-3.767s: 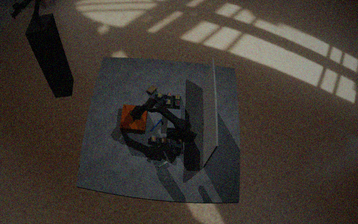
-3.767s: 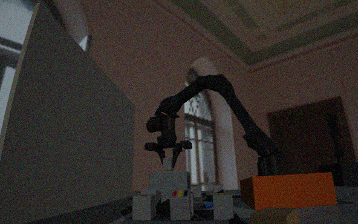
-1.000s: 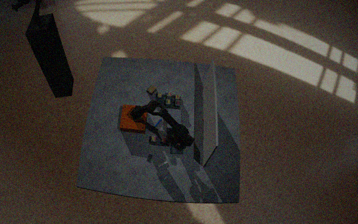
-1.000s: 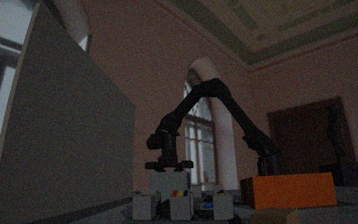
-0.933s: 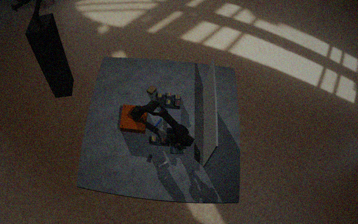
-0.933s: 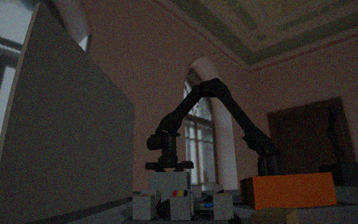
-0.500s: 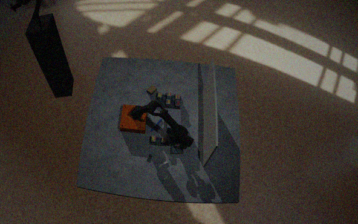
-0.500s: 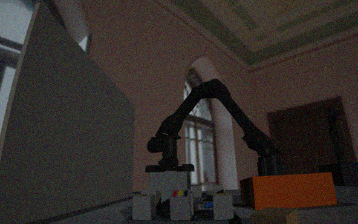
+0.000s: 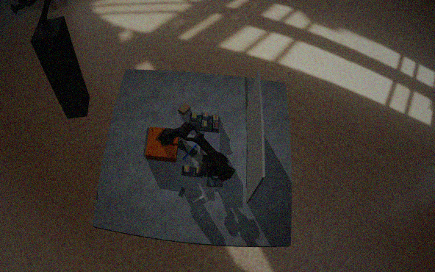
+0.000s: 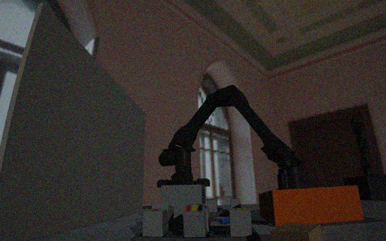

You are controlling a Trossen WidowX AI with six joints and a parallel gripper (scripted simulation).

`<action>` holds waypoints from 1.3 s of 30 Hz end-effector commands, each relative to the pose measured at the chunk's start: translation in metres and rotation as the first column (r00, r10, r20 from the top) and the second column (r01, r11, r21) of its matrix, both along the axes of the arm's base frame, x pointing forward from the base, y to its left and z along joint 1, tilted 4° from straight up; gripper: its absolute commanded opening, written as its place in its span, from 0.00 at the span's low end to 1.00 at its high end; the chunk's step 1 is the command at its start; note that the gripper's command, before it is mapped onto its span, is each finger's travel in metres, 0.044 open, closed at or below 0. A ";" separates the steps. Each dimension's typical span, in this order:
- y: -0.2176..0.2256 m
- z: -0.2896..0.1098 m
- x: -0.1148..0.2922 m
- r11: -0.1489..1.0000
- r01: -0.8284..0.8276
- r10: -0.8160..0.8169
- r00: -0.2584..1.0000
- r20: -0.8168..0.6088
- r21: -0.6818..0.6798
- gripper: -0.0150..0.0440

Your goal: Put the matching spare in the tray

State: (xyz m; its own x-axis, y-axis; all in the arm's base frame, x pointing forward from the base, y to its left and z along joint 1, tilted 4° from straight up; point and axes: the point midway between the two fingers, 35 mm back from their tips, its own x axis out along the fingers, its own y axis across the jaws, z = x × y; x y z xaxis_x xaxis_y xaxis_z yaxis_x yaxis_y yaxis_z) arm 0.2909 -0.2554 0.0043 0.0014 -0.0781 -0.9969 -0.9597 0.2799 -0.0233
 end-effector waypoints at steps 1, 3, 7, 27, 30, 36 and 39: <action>0.000 0.001 0.000 1.000 0.000 0.000 1.000 0.000 0.000 0.61; 0.000 0.001 0.000 1.000 0.000 0.000 1.000 0.000 0.000 0.70; 0.000 0.001 0.000 1.000 0.000 0.000 1.000 0.000 0.000 0.88; 0.006 0.109 0.003 1.000 -0.012 0.013 1.000 0.023 -0.019 1.00; 0.006 0.109 0.003 1.000 -0.012 0.013 1.000 0.023 -0.019 1.00; 0.006 0.109 0.003 1.000 -0.012 0.013 1.000 0.023 -0.019 1.00; 0.006 0.109 0.003 1.000 -0.012 0.013 1.000 0.023 -0.019 1.00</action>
State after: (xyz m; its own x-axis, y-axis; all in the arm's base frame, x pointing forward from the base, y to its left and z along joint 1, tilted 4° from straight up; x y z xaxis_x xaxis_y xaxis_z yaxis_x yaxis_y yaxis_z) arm 0.2929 -0.2491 0.1131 0.0229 -0.0945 -0.9953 -0.9624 0.2673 -0.0475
